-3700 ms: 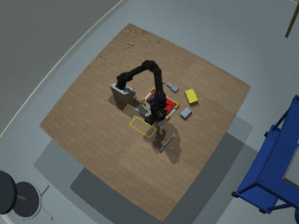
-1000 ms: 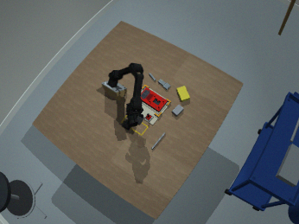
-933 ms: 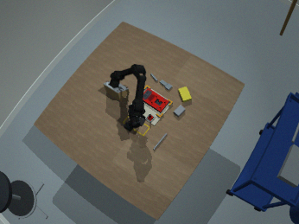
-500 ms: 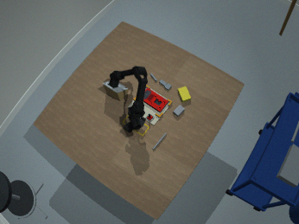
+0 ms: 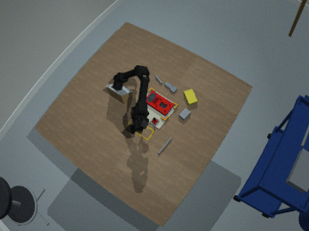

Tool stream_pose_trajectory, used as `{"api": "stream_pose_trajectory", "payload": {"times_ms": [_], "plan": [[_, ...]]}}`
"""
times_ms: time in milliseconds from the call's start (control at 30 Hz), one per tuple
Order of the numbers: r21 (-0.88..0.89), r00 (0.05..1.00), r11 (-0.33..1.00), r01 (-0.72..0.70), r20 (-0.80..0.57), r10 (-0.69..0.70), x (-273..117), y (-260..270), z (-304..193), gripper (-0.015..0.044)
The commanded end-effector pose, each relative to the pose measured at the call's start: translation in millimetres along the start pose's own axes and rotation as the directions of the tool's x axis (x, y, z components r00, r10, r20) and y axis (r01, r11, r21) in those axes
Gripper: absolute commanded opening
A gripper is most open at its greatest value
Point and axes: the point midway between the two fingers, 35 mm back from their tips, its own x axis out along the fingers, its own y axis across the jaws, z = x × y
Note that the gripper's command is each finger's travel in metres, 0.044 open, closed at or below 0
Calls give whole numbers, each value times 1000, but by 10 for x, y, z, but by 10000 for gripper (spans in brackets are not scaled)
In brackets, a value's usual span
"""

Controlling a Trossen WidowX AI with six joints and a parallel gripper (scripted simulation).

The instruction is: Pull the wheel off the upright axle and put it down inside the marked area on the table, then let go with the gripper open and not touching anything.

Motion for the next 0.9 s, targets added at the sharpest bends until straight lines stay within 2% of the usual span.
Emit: {"api": "stream_pose_trajectory", "payload": {"times_ms": [0, 67, 167, 200, 333, 867], "plan": [[-12, 1000, 1000, 5, -3, -5, -109, 3, 10, 300], [-2, 1000, 1000, 5, 7, -5, -121, 19, -62, 352], [-3, 1000, 1000, 9, 1, -9, -357, 147, -393, 431], [-4, 1000, 1000, 9, -1, -9, -428, 199, -514, 440], [-7, 1000, 1000, 6, -7, -6, -573, 342, -819, 440], [-7, 1000, 1000, 6, -7, -6, -573, 342, -819, 440]]}}
